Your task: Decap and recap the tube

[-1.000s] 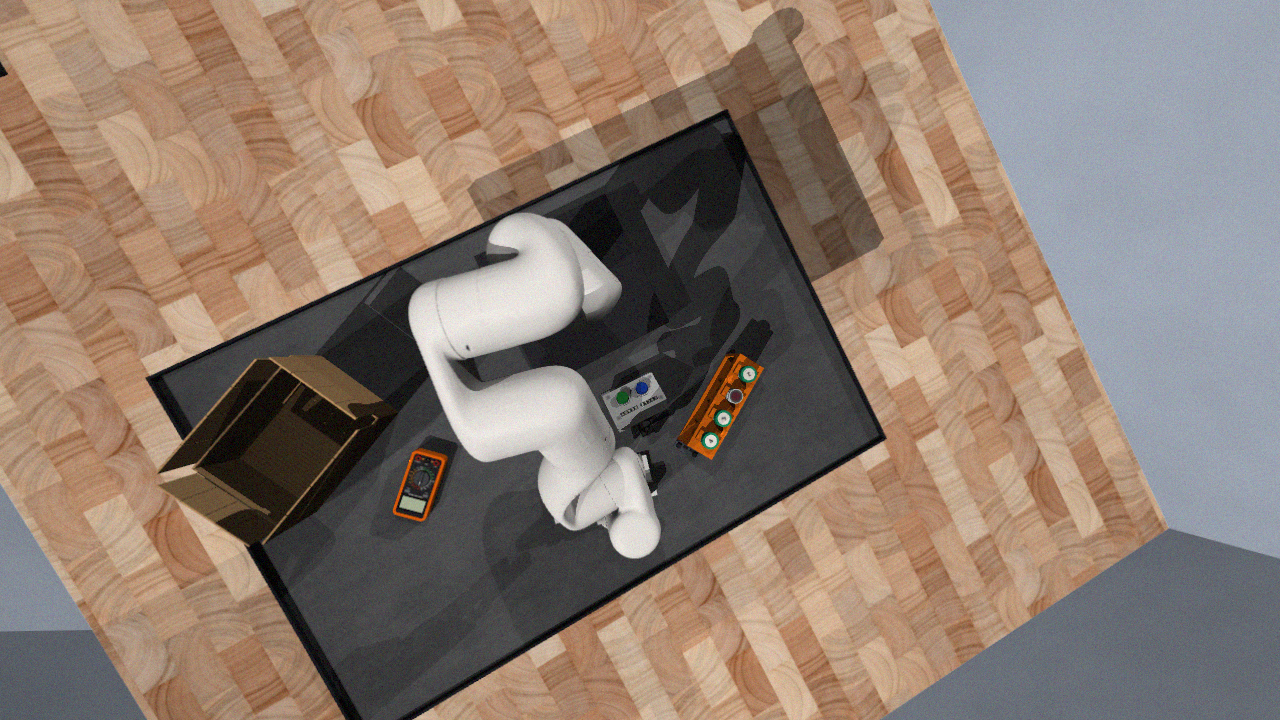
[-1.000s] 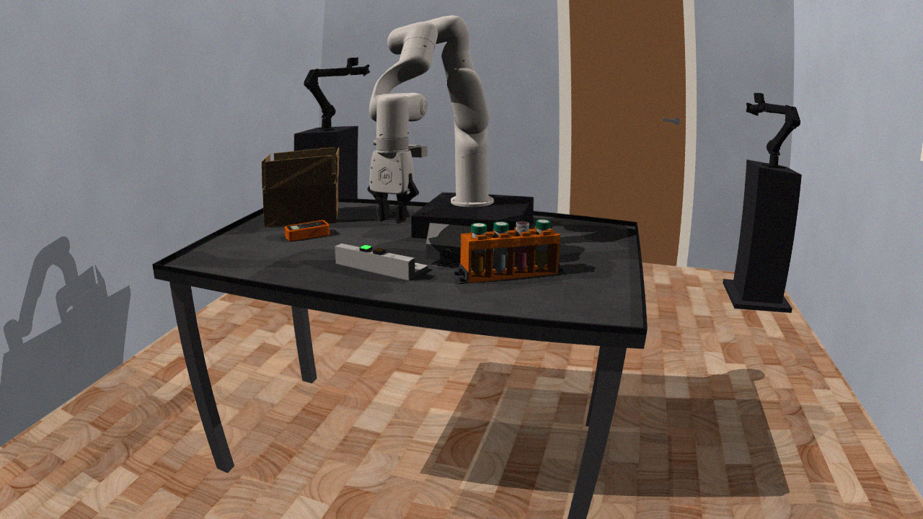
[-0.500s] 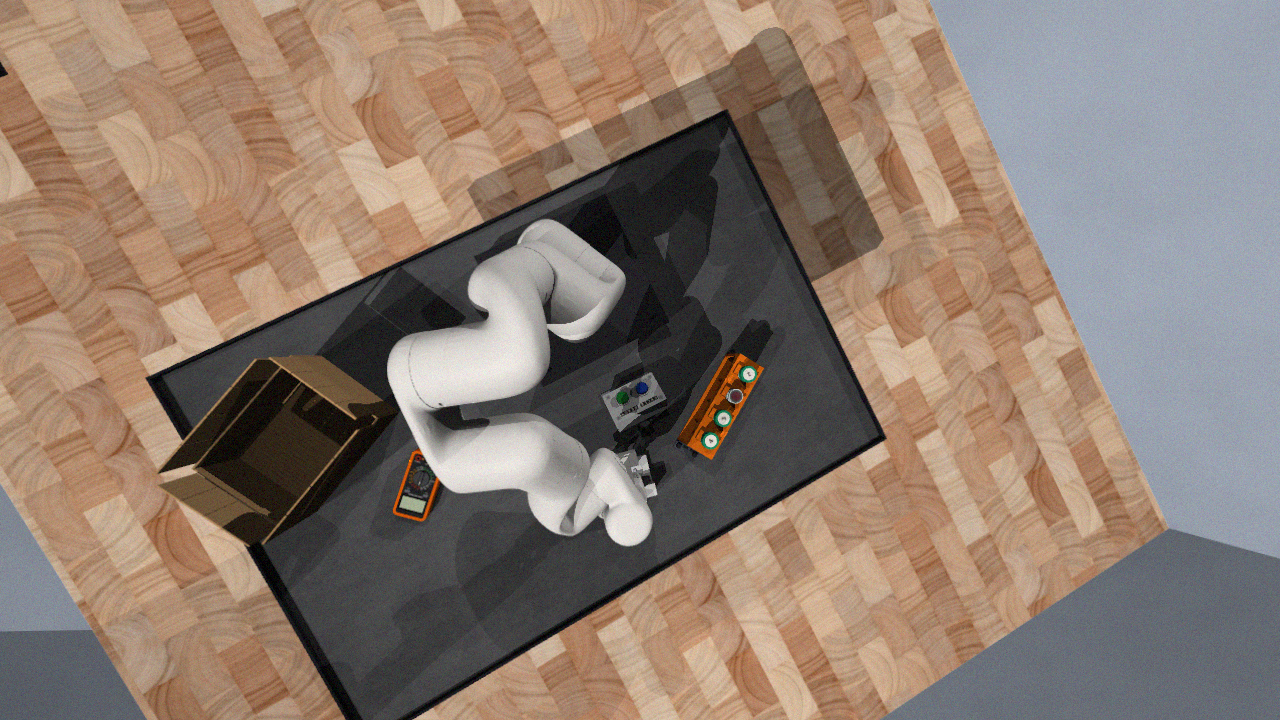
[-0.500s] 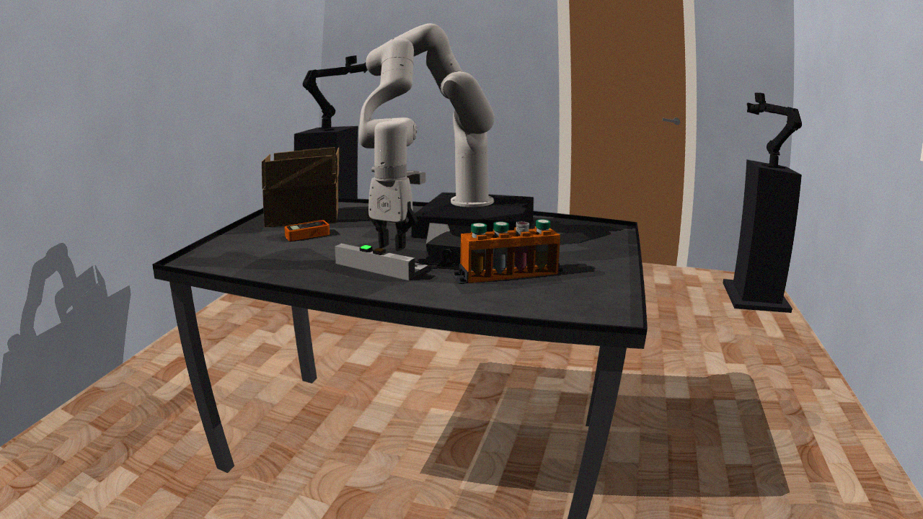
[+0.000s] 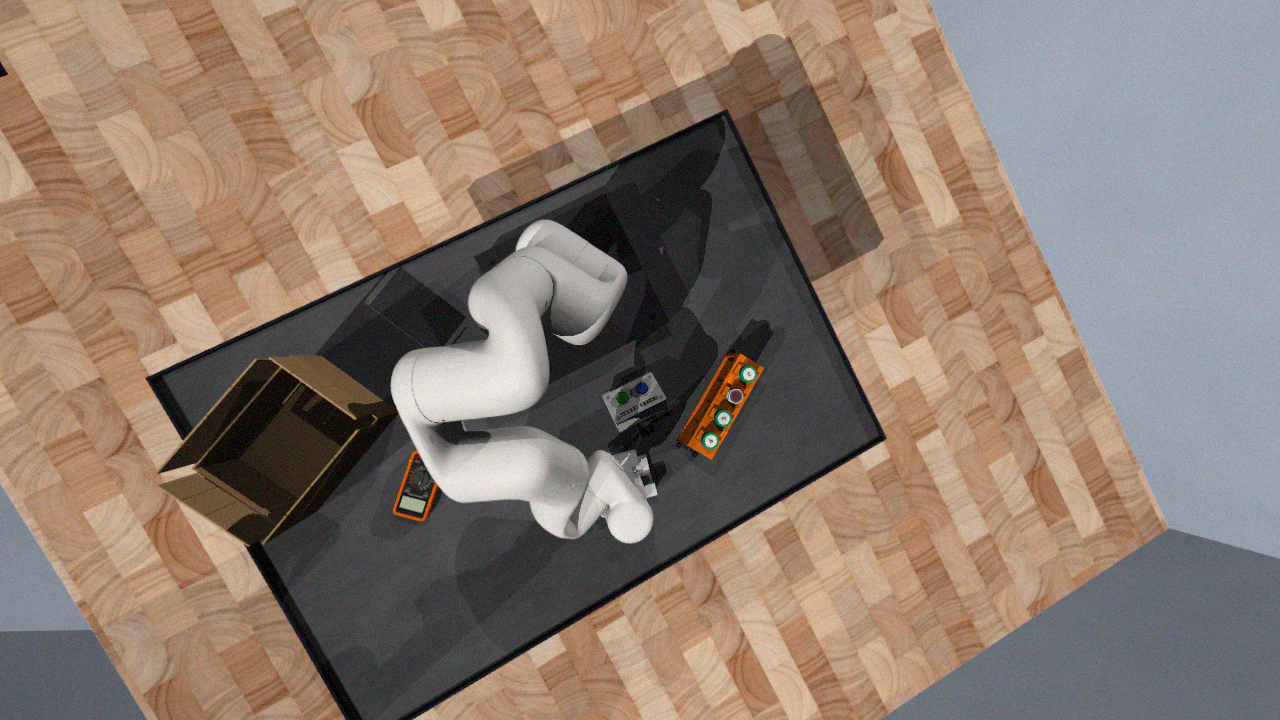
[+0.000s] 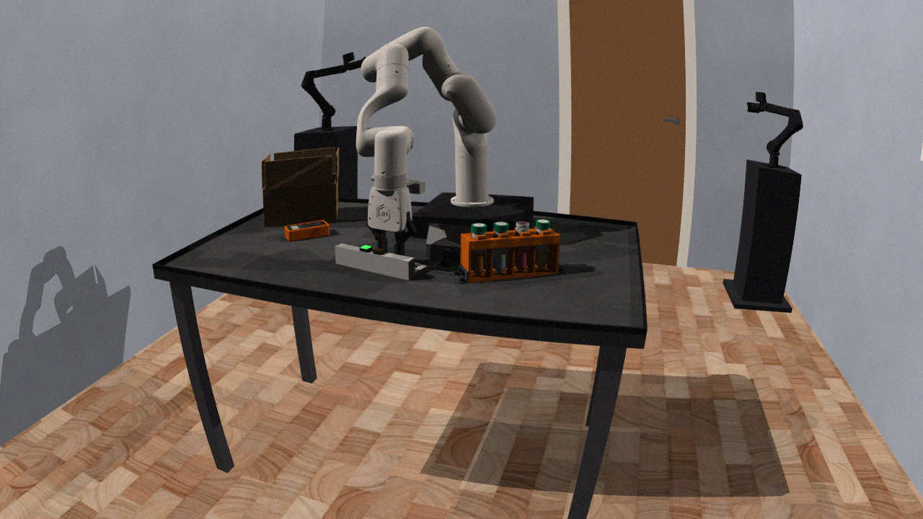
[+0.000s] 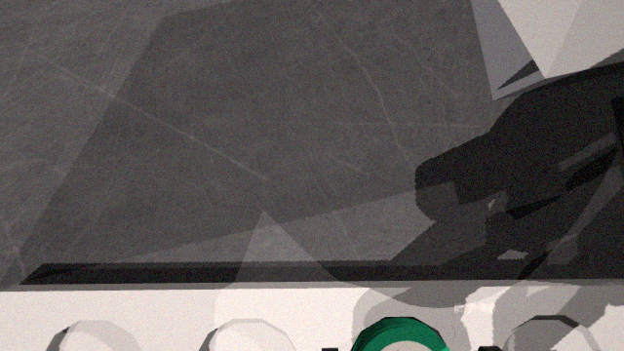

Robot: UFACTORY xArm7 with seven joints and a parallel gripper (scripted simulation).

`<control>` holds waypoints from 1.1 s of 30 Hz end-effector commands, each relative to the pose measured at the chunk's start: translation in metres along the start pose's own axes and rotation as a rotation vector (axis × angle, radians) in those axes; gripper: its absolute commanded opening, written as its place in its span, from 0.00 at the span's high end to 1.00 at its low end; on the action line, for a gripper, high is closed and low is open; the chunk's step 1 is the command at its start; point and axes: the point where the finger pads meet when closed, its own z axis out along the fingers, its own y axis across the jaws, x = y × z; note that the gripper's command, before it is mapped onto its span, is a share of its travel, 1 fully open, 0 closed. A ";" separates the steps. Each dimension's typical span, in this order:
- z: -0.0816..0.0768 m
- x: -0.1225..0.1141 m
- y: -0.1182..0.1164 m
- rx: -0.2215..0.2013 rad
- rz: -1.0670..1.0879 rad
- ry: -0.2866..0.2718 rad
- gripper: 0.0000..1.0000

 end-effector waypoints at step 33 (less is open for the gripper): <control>0.008 0.001 0.001 0.000 0.000 -0.003 0.54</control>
